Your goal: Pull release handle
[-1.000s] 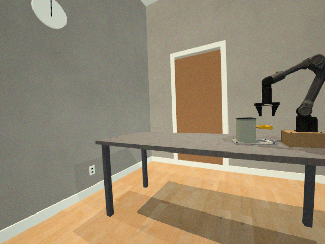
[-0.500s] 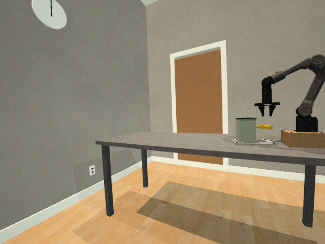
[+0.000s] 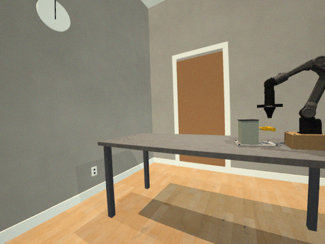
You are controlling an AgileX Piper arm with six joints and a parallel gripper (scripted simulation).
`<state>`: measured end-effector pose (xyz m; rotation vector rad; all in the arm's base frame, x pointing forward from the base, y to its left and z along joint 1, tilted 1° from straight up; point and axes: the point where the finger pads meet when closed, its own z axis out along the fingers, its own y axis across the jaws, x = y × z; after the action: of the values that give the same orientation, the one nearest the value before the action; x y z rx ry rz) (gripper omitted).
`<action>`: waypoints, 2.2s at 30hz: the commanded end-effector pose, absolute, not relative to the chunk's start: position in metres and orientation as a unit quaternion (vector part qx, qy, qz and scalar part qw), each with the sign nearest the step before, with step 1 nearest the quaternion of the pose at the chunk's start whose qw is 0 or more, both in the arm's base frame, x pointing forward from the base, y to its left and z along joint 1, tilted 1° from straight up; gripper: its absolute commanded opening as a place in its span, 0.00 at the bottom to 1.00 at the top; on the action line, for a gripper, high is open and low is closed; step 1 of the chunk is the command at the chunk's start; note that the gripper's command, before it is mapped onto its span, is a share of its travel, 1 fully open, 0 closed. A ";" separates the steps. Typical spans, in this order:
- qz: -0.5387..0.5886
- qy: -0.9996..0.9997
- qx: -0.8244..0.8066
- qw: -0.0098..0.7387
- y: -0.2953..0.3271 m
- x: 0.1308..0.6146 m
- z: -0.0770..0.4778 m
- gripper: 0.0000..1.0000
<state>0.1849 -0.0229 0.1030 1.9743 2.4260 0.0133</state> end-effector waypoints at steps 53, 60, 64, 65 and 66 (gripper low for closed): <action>0.005 0.776 0.631 0.008 -0.023 0.185 0.103 0.66; 0.003 0.776 0.631 0.005 -0.023 0.185 0.100 0.66; 0.003 0.776 0.630 0.004 -0.023 0.185 0.097 0.66; 0.003 0.776 0.630 0.004 -0.023 0.185 0.096 0.66; 0.003 0.776 0.630 0.004 -0.023 0.185 0.095 0.66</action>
<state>0.1849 -0.0232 0.0971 1.9733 2.4307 0.0112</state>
